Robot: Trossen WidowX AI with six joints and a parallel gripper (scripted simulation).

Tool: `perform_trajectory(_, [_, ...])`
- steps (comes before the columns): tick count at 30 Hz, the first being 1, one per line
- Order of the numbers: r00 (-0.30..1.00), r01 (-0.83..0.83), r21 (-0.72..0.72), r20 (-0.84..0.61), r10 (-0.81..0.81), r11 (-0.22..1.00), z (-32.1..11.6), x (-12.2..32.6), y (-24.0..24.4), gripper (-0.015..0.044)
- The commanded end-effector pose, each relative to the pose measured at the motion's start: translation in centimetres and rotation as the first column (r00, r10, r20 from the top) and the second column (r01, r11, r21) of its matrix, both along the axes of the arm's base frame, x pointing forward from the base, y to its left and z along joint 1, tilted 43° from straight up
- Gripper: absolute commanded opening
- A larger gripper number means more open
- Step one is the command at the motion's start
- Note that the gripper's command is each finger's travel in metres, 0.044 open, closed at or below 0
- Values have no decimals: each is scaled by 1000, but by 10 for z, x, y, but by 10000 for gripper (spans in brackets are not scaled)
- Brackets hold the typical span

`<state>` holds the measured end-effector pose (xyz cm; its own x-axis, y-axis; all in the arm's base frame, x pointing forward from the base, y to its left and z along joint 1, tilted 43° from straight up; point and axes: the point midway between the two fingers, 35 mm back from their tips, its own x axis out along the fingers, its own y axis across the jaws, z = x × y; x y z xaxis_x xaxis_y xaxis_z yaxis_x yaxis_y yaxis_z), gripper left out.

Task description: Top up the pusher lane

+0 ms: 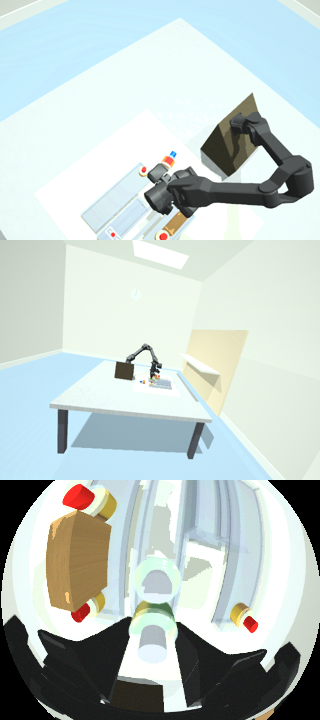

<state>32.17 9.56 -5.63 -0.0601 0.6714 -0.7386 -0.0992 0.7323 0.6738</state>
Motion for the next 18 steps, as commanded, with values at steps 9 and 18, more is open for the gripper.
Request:
perform_trajectory(9, [1000,6,3,27,-6,1000,3,10,-2,0])
perform_trajectory(18, [1000,6,3,27,-6,1000,3,11,-2,0])
